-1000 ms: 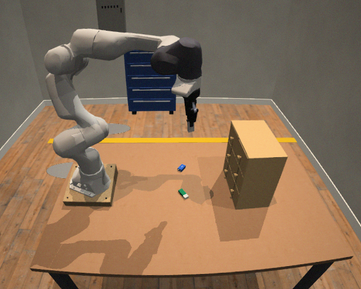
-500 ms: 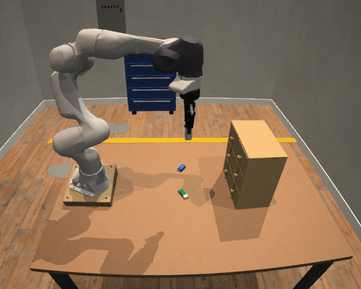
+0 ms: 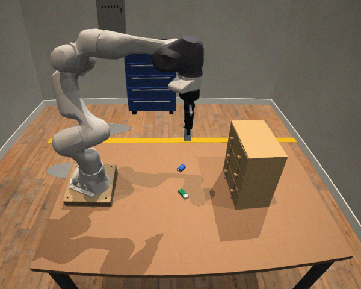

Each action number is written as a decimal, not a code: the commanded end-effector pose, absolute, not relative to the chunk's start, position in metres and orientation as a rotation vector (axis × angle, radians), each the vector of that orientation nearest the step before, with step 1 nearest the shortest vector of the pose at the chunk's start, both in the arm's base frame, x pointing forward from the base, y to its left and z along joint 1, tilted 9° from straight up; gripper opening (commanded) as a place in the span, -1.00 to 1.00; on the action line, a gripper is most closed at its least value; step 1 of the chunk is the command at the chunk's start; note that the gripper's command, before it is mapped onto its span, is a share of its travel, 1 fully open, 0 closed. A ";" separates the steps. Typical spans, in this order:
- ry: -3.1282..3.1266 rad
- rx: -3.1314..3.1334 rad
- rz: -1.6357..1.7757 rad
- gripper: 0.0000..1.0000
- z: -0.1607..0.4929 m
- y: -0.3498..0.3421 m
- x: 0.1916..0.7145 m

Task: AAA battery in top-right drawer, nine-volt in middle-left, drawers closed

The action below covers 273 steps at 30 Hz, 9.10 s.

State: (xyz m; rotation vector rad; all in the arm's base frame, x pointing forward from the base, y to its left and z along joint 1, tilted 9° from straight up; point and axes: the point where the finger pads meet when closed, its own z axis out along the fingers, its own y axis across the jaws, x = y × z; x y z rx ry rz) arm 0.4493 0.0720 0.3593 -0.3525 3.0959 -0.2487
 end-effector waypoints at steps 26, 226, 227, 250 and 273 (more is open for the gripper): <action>2.905 -1.240 -0.244 -1.00 0.340 0.090 0.452; -0.315 -2.795 -1.980 -1.00 0.158 0.155 0.571; -0.315 -2.795 -1.980 -1.00 0.158 0.155 0.571; -0.422 -2.544 -1.810 -1.00 0.122 0.211 0.538; -0.422 -2.543 -1.810 -0.60 0.122 0.211 0.538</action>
